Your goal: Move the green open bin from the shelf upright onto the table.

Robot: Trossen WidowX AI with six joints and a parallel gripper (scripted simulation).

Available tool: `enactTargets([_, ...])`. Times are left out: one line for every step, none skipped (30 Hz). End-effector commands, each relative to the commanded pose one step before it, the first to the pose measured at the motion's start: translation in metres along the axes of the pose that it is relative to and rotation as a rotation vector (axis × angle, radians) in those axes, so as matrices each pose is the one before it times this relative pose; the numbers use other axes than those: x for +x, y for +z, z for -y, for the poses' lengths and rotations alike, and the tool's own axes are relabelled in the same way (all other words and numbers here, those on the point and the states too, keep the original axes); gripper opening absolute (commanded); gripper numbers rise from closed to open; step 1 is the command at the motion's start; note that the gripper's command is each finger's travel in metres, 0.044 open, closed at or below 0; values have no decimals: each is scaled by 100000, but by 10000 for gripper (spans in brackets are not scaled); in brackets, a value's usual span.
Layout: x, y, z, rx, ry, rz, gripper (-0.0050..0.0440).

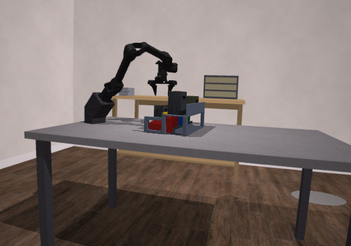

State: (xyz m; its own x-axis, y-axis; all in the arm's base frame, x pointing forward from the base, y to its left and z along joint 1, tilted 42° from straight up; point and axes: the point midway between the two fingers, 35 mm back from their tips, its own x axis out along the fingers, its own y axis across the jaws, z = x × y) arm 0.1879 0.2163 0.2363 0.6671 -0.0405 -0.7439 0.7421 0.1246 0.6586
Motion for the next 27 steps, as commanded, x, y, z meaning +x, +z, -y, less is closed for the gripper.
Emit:
enactTargets([-392, 153, -220, 1440, 500, -1144, 440])
enactTargets([0, 0, 0, 0, 0, 0, 440])
enactTargets([0, 0, 0, 0, 0, 0, 440])
enactTargets([0, 0, 0, 0, 0, 0, 440])
enactTargets([0, 0, 0, 0, 0, 0, 440])
enactTargets([-8, -31, -41, -287, 234, -45, 440])
enactTargets([-8, 29, 18, 72, -59, 11, 440])
enactTargets([-8, 29, 18, 72, -59, 11, 440])
enactTargets([-8, 30, 18, 72, -59, 11, 440])
enactTargets([-8, 30, 18, 72, -59, 11, 440])
enactTargets([0, 0, 0, 0, 0, 0, 440])
enactTargets([0, 0, 0, 0, 0, 0, 440])
enactTargets([0, 0, 0, 0, 0, 0, 440])
enactTargets([0, 0, 0, 0, 0, 0, 440])
enactTargets([0, 0, 0, 0, 0, 0, 440])
enactTargets([0, 0, 0, 0, 0, 0, 440])
enactTargets([0, 0, 0, 0, 0, 0, 440])
enactTargets([0, 0, 0, 0, 0, 0, 440])
enactTargets([0, 0, 0, 0, 0, 0, 440])
enactTargets([0, 0, 0, 0, 0, 0, 440])
enactTargets([0, 0, 0, 0, 0, 0, 440])
enactTargets([0, 0, 0, 0, 0, 0, 440])
enactTargets([1092, -41, -69, -229, 247, -64, 440])
enactTargets([1100, 20, 14, 57, -62, 17, 440])
enactTargets([1100, 19, 14, 57, -62, 17, 440])
enactTargets([1100, 19, 13, 57, -62, 17, 440])
enactTargets([1100, 19, 12, 57, -62, 17, 440])
